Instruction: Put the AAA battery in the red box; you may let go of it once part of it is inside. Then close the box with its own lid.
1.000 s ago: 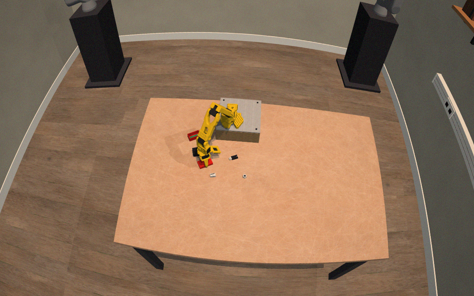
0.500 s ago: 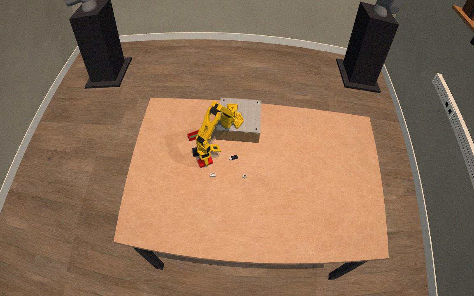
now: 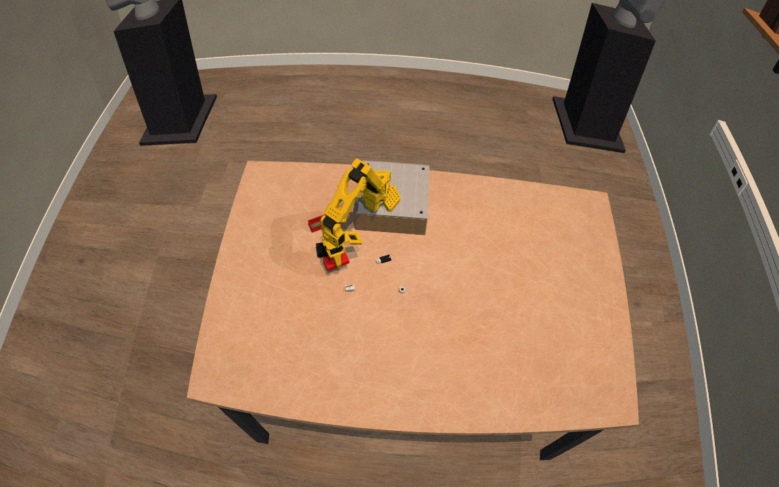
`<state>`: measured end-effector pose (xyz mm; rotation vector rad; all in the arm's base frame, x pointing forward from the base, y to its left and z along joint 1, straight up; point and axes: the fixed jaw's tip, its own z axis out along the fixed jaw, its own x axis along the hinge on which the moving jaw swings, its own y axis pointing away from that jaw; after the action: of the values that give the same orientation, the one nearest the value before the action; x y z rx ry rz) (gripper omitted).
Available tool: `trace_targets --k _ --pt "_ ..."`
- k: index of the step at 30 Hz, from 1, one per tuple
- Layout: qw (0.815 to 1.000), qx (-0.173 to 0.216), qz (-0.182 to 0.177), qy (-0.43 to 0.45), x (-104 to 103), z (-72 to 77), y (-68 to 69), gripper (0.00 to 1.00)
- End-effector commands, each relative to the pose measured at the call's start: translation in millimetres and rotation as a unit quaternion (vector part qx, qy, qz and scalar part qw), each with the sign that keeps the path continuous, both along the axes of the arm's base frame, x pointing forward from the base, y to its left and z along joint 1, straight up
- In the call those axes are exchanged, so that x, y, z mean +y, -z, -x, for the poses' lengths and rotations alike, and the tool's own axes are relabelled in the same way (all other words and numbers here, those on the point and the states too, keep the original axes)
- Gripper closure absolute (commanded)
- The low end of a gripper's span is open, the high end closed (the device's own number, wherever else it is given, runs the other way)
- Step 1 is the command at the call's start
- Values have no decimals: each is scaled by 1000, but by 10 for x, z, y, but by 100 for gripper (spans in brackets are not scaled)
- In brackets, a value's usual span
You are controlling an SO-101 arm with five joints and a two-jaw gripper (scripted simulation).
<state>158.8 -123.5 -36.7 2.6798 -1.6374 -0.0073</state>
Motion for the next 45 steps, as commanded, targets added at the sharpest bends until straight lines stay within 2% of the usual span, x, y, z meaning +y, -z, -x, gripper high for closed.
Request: trace_targets --k 1,7,27,45 --pt "1000 -2 0 0 27 -1 -83 79" --pt "1000 -2 0 0 31 5 -143 79" --pt "1000 -2 0 0 31 4 -209 79" --pt "1000 -2 0 0 30 4 -212 79"
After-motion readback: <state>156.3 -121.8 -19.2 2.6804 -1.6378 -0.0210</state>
